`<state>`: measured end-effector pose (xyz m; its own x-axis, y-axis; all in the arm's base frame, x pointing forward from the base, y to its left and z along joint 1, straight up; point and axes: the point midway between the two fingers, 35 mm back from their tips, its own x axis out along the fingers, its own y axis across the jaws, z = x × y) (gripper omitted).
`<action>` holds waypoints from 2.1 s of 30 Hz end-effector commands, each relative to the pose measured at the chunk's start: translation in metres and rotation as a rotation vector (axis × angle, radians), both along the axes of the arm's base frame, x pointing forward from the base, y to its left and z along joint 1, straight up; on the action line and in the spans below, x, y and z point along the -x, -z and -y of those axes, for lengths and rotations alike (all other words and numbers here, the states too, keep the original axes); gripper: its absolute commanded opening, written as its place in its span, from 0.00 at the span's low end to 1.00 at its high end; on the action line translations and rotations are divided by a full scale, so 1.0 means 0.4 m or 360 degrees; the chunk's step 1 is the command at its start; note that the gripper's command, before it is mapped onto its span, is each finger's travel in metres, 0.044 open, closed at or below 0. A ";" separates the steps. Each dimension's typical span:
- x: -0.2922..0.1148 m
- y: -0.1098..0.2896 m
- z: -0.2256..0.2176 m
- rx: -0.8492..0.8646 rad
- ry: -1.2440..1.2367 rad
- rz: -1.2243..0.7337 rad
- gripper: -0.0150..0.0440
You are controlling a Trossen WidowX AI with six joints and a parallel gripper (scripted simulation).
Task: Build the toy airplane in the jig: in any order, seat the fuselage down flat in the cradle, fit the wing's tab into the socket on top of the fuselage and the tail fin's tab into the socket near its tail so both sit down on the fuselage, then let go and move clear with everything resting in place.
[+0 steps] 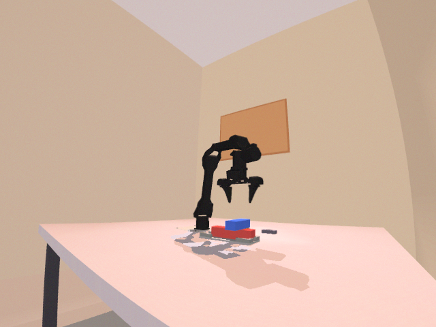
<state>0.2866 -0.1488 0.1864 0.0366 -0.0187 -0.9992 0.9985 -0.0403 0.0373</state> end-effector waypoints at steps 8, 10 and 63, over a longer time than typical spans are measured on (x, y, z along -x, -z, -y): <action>0.001 -0.007 0.000 0.0029 -0.1015 -0.0034 1.00; 0.001 -0.006 0.000 0.0039 -0.1330 -0.0039 1.00; 0.212 0.009 -0.650 0.0024 -0.2352 -0.0031 1.00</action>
<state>0.2080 0.1070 0.1830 0.0162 0.0092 -0.9998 0.1208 0.9926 0.0111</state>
